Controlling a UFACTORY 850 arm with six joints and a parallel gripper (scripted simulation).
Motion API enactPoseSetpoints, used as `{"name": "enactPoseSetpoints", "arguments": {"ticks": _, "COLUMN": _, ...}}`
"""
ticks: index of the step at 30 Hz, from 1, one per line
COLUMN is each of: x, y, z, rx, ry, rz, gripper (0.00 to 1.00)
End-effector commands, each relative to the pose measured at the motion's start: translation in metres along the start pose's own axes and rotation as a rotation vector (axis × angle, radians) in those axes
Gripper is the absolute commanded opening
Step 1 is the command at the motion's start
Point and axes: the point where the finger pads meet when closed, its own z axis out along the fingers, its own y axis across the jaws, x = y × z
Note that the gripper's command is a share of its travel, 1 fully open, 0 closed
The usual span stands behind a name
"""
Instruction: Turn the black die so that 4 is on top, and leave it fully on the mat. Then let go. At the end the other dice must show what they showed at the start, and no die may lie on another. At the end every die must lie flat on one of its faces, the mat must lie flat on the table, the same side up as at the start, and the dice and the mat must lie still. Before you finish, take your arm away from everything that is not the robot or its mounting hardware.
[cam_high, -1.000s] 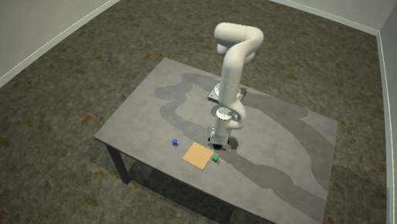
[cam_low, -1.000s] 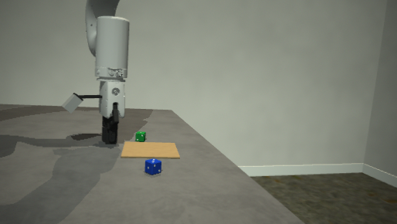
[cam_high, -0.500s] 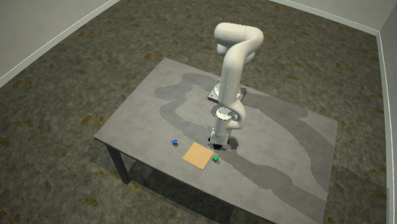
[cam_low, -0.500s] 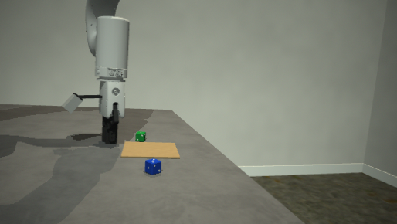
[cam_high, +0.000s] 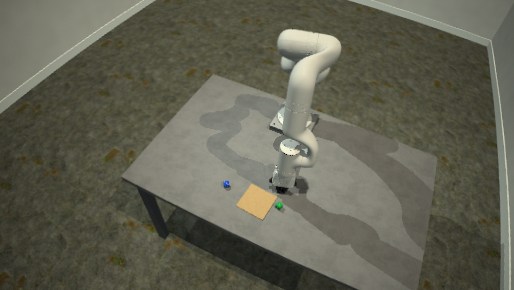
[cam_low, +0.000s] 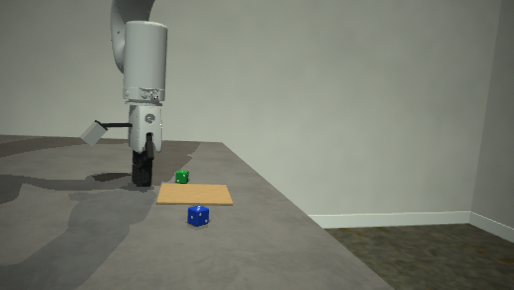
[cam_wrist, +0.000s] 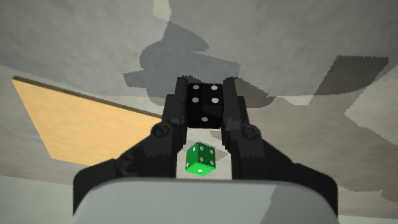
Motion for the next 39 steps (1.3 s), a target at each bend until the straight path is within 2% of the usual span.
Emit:
{"name": "enactPoseSetpoints", "arguments": {"ticks": 1, "x": -0.001, "y": 0.0, "z": -0.001, "rx": 0.0, "ry": -0.002, "rz": 0.0, "gripper": 0.21}}
{"name": "enactPoseSetpoints", "arguments": {"ticks": 8, "x": -0.001, "y": 0.0, "z": -0.015, "rx": 0.0, "ry": -0.002, "rz": 0.0, "gripper": 0.21}}
{"name": "enactPoseSetpoints", "arguments": {"ticks": 17, "x": -0.001, "y": 0.0, "z": -0.079, "rx": 0.0, "ry": -0.002, "rz": 0.0, "gripper": 0.21}}
{"name": "enactPoseSetpoints", "arguments": {"ticks": 21, "x": -0.001, "y": 0.0, "z": -0.097, "rx": 0.0, "ry": -0.002, "rz": 0.0, "gripper": 0.21}}
{"name": "enactPoseSetpoints", "arguments": {"ticks": 39, "x": -0.002, "y": -0.002, "z": -0.1, "rx": 0.0, "ry": -0.002, "rz": -0.034, "gripper": 0.21}}
